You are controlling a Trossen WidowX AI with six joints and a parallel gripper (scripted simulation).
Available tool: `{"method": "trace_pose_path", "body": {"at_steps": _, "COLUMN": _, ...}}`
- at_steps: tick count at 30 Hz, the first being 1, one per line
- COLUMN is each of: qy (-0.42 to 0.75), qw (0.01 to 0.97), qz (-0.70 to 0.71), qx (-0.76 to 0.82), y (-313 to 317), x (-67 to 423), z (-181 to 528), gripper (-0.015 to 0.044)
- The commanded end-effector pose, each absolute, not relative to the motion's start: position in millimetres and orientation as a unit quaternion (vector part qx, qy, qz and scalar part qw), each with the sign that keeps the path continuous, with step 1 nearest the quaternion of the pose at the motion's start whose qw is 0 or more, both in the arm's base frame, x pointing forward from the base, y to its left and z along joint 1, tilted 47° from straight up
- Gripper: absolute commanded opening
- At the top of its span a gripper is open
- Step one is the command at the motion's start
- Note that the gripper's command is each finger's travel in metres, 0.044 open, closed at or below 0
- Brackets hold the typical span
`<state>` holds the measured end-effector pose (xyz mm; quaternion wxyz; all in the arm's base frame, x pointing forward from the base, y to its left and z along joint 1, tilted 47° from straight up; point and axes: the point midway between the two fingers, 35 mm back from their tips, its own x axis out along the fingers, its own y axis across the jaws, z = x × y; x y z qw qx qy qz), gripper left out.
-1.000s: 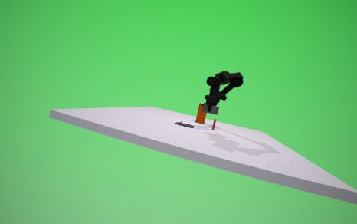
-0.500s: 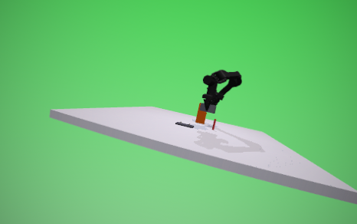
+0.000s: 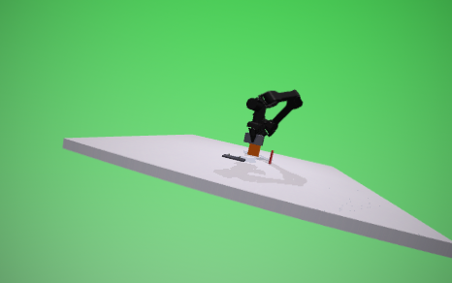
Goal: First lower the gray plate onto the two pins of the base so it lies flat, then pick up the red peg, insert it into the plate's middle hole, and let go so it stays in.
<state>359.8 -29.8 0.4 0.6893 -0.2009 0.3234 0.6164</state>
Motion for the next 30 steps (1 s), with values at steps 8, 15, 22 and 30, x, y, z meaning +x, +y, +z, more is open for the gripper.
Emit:
{"method": "trace_pose_path", "body": {"at_steps": 8, "qy": 0.310, "qw": 0.684, "qz": 0.623, "qx": -0.219, "y": -41, "x": 356, "z": -36, "gripper": 0.0000}}
{"method": "trace_pose_path", "body": {"at_steps": 15, "qy": 0.301, "qw": 0.681, "qz": 0.627, "qx": -0.228, "y": -46, "x": 352, "z": -58, "gripper": 0.0000}}
{"method": "trace_pose_path", "body": {"at_steps": 22, "qy": 0.291, "qw": 0.678, "qz": 0.632, "qx": -0.238, "y": -50, "x": 347, "z": -80, "gripper": 0.0000}}
{"method": "trace_pose_path", "body": {"at_steps": 30, "qy": 0.285, "qw": 0.676, "qz": 0.634, "qx": -0.244, "y": -52, "x": 343, "z": -93, "gripper": 0.0000}}
